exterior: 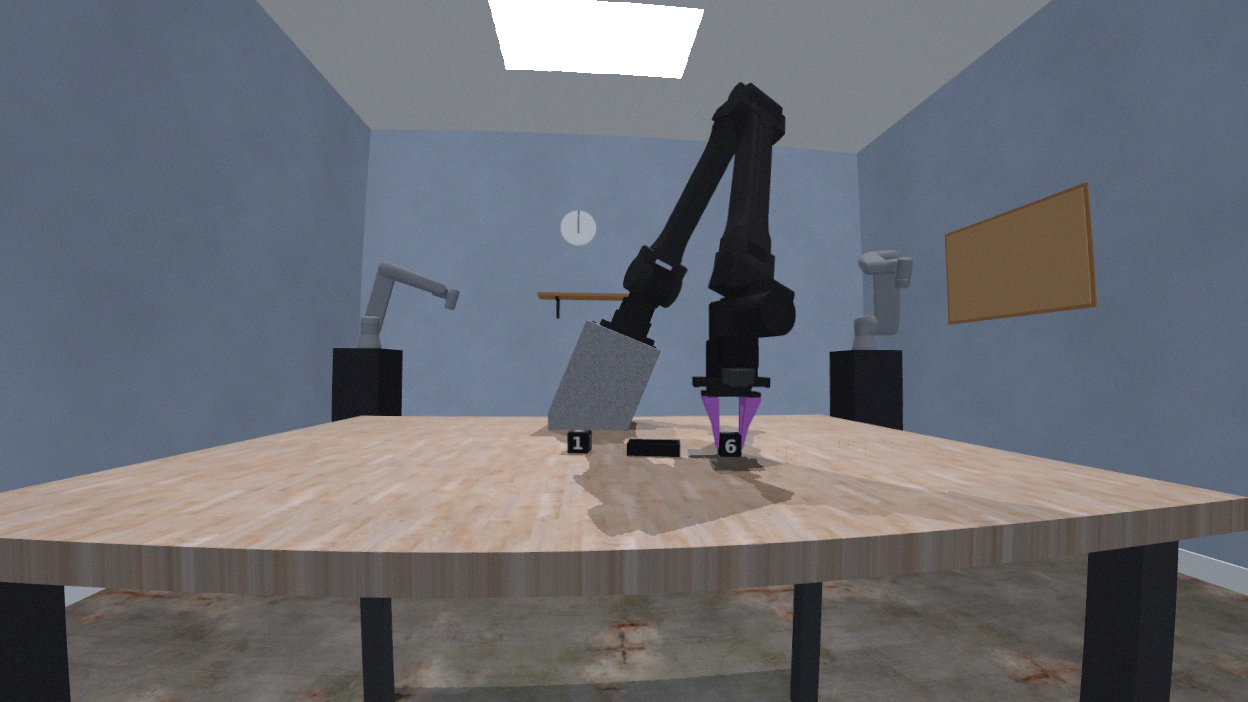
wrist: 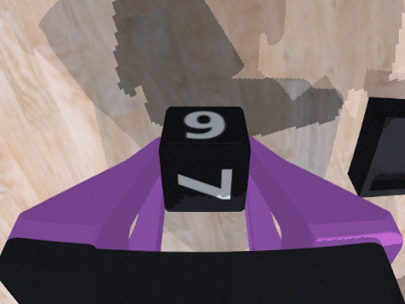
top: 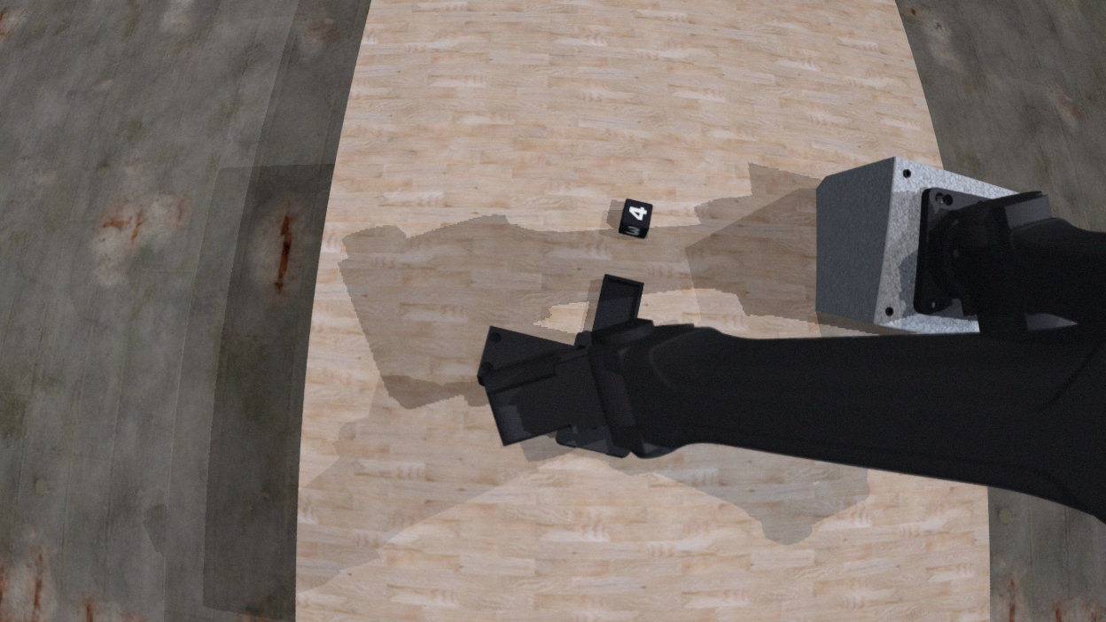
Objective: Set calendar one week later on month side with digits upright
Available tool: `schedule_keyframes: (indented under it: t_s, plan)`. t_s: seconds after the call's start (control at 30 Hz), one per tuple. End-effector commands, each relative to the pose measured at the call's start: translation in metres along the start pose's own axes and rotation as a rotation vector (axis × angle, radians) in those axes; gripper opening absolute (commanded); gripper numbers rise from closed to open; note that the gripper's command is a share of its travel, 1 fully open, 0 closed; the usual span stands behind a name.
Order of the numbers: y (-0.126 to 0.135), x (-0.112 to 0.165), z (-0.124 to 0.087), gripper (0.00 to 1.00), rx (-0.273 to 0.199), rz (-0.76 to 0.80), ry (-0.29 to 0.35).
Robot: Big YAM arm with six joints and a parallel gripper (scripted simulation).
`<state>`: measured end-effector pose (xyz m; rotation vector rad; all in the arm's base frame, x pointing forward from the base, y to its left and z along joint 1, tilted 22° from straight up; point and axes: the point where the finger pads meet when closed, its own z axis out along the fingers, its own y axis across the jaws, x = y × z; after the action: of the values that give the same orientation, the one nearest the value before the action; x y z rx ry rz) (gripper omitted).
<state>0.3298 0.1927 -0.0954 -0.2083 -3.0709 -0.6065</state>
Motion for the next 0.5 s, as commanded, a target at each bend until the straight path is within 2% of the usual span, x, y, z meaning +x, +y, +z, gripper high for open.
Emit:
schedule_keyframes:
  t_s: [0.0,0.13,0.27,0.4,0.47]
  plan:
    - [0.0105,-0.0129,0.0005,0.26,-0.011,-0.003,-0.025]
    - [0.0105,-0.0129,0.0005,0.26,-0.011,-0.003,-0.025]
    - [0.0105,-0.0129,0.0005,0.34,-0.011,-0.003,-0.025]
    - [0.0105,-0.0129,0.0005,0.34,-0.011,-0.003,-0.025]
    - [0.0105,-0.0129,0.0005,0.38,-0.011,-0.003,-0.025]
